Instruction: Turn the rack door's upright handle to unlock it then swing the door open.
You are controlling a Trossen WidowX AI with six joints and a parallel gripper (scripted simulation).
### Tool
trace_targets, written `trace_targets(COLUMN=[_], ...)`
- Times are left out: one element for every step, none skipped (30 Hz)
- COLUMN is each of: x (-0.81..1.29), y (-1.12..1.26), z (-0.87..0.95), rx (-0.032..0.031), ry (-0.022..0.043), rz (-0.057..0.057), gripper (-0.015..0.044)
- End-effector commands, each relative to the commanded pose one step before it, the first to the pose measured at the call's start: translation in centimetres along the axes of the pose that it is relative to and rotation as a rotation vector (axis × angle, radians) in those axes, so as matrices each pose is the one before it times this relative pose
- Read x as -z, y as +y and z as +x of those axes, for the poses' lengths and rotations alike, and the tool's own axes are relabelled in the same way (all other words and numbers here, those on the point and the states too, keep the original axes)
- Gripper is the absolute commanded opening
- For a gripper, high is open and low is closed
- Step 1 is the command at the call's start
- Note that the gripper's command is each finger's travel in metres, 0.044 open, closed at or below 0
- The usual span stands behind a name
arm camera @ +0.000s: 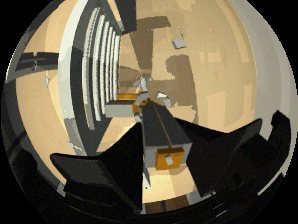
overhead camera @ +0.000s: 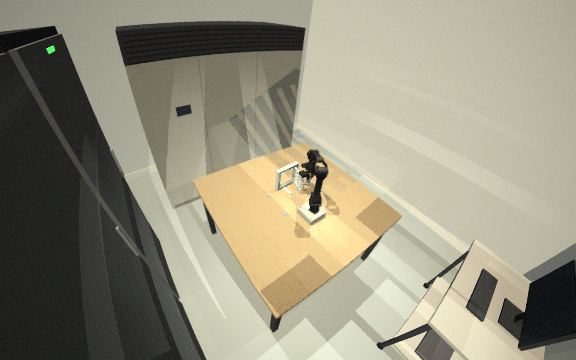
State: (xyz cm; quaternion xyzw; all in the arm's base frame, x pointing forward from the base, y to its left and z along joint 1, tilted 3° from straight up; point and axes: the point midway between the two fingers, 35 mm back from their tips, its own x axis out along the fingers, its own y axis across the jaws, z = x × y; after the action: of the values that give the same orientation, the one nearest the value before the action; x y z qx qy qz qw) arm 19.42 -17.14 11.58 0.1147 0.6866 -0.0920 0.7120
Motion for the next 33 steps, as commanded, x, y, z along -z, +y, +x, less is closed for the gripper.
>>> trace_targets(x=[-0.252, -0.041, -0.038, -0.033, -0.046, -0.042, -0.036, -0.045, -0.040, -0.035, -0.045, -0.041, -0.035, -0.045, -0.041, -0.036, -0.032, -0.027, -0.017, -0.005, -0.001, 0.000, 0.000, 0.000, 0.000, 0.000, 0.000, 0.000, 0.000, 0.000, 0.000, 0.000, 0.000], y=[-0.698, -0.198, -0.203, -0.204, -0.222, -0.228, -0.230, -0.220, -0.222, -0.224, -0.218, -0.222, -0.223, -0.216, -0.221, -0.223, -0.223, -0.225, -0.171, -0.110, -0.037, 0.000, 0.000, 0.000, 0.000, 0.000, 0.000, 0.000, 0.000, 0.000, 0.000, 0.000, 0.000], z=[-0.043, -0.003, -0.002, -0.001, -0.003, -0.002, -0.001, -0.003, -0.002, -0.001, -0.003, -0.002, -0.001, -0.004, -0.003, -0.001, -0.002, -0.001, 0.000, 0.000, 0.000, 0.000, 0.000, 0.000, 0.000, 0.000, 0.000, 0.000, 0.000, 0.000, 0.000, 0.000, 0.000], rx=[0.00000, 0.00020, 0.00020, 0.00020, 0.00022, 0.00022, 0.00022, 0.00021, 0.00021, 0.00021, 0.00021, 0.00021, 0.00021, 0.00021, 0.00021, 0.00021, 0.00021, 0.00021, 0.00016, 0.00010, 0.00003, 0.00000, 0.00000, 0.00000, 0.00000, 0.00000, 0.00000, 0.00000, 0.00000, 0.00000, 0.00000, 0.00000, 0.00000], ry=[-0.00088, -0.00002, -0.00001, -0.00001, -0.00002, -0.00002, -0.00001, -0.00002, -0.00002, -0.00001, -0.00002, -0.00002, -0.00001, -0.00003, -0.00002, -0.00002, -0.00001, -0.00001, 0.00000, 0.00000, 0.00000, 0.00000, 0.00000, 0.00000, 0.00000, 0.00000, 0.00000, 0.00000, 0.00000, 0.00000, 0.00000, 0.00000, 0.00000], rz=[-0.0769, -0.0138, -0.0141, -0.0141, -0.0155, -0.0158, -0.0158, -0.0153, -0.0154, -0.0154, -0.0152, -0.0153, -0.0153, -0.0151, -0.0153, -0.0153, -0.0150, -0.0151, -0.0115, -0.0069, -0.0023, 0.0000, 0.0000, 0.0000, 0.0000, 0.0000, 0.0000, 0.0000, 0.0000, 0.0000, 0.0000, 0.0000, 0.0000], gripper=[0.0027, 0.0027, 0.0027, 0.0027, 0.0027, 0.0027, 0.0027, 0.0027, 0.0027, 0.0027, 0.0027, 0.0027, 0.0027, 0.0027, 0.0027, 0.0027, 0.0027, 0.0027, 0.0027, 0.0027, 0.0027, 0.0027, 0.0027, 0.0027, 0.0027, 0.0027, 0.0027, 0.0027, 0.0027, 0.0027, 0.0027, 0.0027, 0.0027])
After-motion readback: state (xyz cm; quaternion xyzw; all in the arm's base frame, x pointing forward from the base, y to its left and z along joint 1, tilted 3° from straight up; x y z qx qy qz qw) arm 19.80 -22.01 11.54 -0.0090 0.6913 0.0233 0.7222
